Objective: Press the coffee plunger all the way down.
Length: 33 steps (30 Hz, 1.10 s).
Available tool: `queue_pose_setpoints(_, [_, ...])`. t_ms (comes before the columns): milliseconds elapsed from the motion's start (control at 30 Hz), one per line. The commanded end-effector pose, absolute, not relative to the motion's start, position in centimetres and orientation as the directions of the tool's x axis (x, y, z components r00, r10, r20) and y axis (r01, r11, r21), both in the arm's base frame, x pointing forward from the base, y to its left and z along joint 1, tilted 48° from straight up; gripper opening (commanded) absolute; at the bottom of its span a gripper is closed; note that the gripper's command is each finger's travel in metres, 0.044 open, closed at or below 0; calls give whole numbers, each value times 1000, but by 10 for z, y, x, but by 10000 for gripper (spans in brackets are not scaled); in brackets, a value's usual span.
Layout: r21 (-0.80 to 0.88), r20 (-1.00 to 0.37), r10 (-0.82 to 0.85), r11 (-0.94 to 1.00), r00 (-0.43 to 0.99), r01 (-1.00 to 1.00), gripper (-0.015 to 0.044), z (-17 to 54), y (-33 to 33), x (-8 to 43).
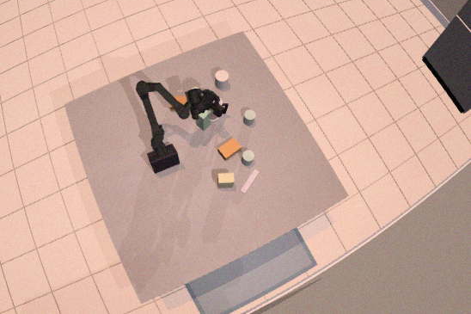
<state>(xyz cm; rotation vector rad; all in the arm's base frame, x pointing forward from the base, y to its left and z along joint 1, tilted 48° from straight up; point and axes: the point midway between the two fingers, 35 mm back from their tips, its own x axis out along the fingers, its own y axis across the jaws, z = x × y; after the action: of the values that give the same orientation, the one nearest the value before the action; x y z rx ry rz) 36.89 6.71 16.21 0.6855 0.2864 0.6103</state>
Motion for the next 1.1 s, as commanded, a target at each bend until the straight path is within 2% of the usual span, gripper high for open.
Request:
queue_pose_setpoints(0, [676, -57, 620, 601, 782, -427, 127, 160, 70, 369])
queue_pose_setpoints(433, [666, -51, 612, 609, 789, -430, 127, 162, 67, 370])
queue_pose_setpoints(833, [666, -51, 612, 609, 789, -430, 440, 162, 67, 370])
queue_pose_setpoints(1067, [667, -55, 615, 609, 787, -429, 440, 174, 50, 365])
